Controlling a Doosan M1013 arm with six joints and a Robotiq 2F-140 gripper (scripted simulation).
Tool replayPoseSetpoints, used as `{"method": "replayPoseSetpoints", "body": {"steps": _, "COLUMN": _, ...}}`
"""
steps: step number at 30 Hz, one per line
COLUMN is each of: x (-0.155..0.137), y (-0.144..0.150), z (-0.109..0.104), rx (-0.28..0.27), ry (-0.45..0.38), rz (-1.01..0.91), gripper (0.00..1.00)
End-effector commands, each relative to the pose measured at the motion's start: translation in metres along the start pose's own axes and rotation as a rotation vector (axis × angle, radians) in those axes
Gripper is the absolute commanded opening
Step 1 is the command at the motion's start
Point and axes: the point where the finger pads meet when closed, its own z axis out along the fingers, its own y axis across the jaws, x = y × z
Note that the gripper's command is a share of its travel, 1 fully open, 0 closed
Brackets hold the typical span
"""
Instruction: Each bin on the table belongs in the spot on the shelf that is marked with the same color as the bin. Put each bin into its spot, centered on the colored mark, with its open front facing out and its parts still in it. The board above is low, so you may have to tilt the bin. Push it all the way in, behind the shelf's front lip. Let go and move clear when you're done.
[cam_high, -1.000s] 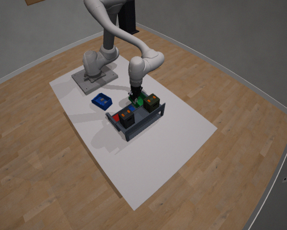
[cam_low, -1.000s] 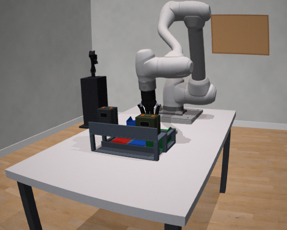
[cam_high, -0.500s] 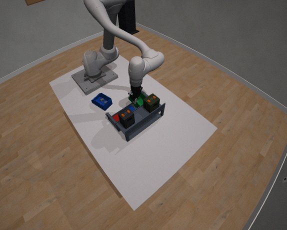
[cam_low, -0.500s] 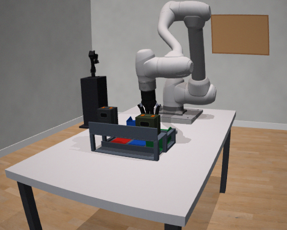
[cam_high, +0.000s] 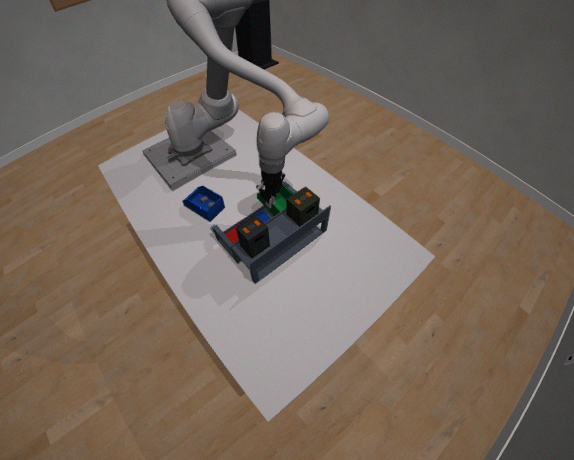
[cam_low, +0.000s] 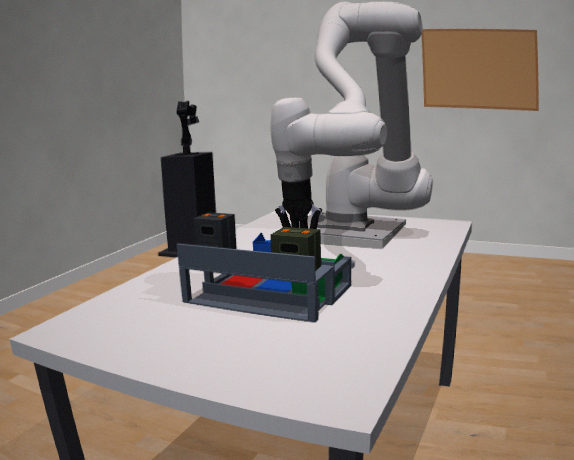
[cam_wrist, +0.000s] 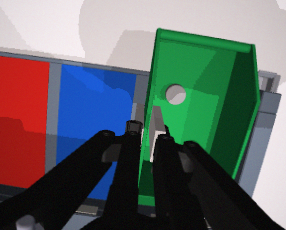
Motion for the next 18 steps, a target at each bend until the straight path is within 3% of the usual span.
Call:
{"method": "replayPoseSetpoints", "body": {"steps": 1, "x": 0.000, "y": 0.000, "z": -0.001, "rx": 0.000, "ry": 0.000, "rz": 0.000, "gripper": 0.15}}
{"method": "replayPoseSetpoints", "body": {"steps": 18, "x": 0.002, "y": 0.000, "z": -0.014, "rx": 0.000, "ry": 0.000, "rz": 0.000, "gripper": 0.15}}
